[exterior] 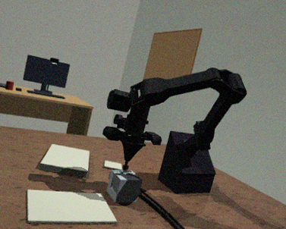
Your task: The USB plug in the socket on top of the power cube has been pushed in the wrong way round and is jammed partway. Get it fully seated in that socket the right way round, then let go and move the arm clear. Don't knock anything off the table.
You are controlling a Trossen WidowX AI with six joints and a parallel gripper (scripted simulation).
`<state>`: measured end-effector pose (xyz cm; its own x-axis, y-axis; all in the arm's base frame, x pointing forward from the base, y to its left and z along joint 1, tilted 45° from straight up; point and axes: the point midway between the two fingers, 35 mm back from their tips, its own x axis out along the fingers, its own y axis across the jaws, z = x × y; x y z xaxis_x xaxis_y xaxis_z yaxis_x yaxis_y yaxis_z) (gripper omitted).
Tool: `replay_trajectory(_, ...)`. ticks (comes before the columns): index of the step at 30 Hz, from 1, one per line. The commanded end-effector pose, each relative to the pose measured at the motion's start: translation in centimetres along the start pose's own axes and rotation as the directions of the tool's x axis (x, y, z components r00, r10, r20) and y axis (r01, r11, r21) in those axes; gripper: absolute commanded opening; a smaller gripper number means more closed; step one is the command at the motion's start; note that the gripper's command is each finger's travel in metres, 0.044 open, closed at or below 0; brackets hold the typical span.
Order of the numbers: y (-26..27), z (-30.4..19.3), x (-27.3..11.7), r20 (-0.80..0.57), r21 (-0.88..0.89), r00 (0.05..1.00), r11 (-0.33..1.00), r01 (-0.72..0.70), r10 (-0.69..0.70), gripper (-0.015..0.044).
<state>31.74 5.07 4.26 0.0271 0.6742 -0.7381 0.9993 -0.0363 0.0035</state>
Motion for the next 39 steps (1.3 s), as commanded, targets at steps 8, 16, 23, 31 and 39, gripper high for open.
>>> replay_trajectory(8, 0.01, 0.07, 0.16, 0.003, 0.003, 1.000, 1.000, -0.001, 0.001, 0.0000)
replay_trajectory(16, 0.01, 0.07, 0.25, 0.003, 0.003, 1.000, 1.000, -0.001, 0.001, 0.0000)
replay_trajectory(23, 0.01, 0.07, 0.34, 0.003, 0.003, 1.000, 1.000, -0.001, 0.001, 0.0000)
replay_trajectory(31, 0.01, 0.06, 0.43, 0.003, 0.003, 1.000, 1.000, -0.001, 0.001, 0.0000)
replay_trajectory(39, 0.01, 0.06, 0.53, 0.003, 0.003, 1.000, 1.000, -0.001, 0.001, 0.0000)
